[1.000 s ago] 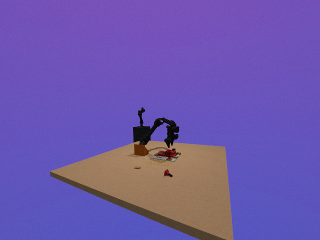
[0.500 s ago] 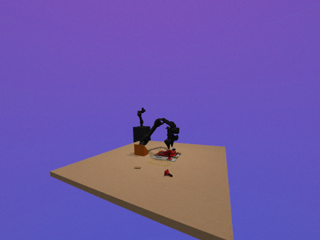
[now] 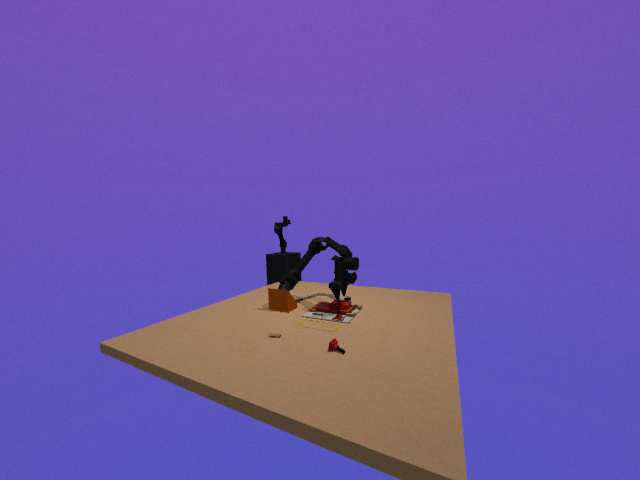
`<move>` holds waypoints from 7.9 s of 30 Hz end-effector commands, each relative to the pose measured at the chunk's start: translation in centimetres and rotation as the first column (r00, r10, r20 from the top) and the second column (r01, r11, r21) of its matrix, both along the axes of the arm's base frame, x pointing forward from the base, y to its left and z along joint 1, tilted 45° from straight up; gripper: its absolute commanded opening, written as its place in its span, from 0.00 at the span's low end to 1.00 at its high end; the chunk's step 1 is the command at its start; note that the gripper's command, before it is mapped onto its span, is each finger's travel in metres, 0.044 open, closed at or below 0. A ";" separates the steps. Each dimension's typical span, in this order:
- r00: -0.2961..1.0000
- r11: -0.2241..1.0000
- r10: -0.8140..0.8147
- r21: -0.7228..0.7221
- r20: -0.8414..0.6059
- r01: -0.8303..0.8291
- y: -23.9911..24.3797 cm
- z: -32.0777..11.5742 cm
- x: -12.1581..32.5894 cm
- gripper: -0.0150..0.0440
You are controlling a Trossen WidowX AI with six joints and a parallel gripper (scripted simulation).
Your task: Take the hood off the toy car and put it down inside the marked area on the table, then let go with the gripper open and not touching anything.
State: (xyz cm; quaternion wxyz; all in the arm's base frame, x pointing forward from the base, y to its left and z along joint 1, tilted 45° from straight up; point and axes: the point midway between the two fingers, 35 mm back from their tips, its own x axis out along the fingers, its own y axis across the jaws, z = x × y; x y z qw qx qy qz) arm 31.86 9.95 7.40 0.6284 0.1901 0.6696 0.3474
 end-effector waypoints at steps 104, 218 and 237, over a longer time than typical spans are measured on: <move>1.000 1.000 0.001 0.003 -0.002 -0.001 1.3 -1.5 -0.4 0.25; 1.000 1.000 0.000 -0.009 0.001 0.000 -15.4 -14.4 0.6 0.25; 1.000 1.000 0.000 -0.008 0.001 0.000 -14.3 -15.5 0.4 0.25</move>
